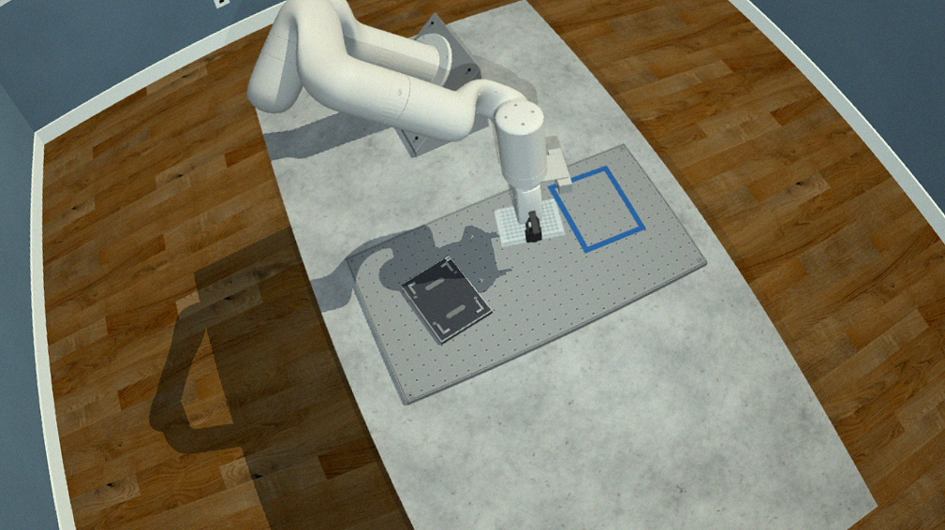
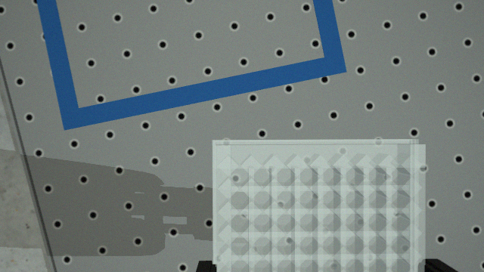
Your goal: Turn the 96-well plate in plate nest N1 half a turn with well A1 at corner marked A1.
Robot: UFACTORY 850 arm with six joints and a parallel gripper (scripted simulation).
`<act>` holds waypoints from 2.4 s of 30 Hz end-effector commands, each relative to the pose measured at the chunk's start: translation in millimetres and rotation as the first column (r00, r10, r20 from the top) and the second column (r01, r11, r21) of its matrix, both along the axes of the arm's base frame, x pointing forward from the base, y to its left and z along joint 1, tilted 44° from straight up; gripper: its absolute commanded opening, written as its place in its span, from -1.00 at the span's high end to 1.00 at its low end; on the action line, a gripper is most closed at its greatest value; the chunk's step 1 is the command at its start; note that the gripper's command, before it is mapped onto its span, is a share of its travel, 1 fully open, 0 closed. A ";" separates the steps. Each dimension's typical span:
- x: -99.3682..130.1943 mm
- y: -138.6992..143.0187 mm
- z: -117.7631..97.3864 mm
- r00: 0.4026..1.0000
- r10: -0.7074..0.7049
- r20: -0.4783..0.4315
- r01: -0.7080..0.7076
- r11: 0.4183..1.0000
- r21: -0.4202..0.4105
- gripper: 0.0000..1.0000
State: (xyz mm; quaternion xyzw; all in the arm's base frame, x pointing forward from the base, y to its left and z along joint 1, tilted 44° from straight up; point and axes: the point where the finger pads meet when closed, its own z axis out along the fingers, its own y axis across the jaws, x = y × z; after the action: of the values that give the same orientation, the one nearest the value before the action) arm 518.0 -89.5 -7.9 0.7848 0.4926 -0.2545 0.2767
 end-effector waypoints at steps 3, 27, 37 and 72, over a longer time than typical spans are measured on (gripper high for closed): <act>1.0 -10.5 11.7 0.987 -0.106 0.122 0.108 0.994 -0.016 1.00; 2.0 -61.9 64.1 0.630 -0.520 0.576 0.585 0.807 0.088 1.00; 2.4 -80.6 83.2 0.411 -0.599 0.687 0.701 0.690 0.182 1.00; 3.7 -149.4 153.1 0.411 -0.599 0.687 0.701 0.690 0.182 1.00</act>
State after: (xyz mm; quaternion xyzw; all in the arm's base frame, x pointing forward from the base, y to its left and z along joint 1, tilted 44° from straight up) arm 521.1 -238.0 143.5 0.9261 -0.0146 -0.0563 0.3728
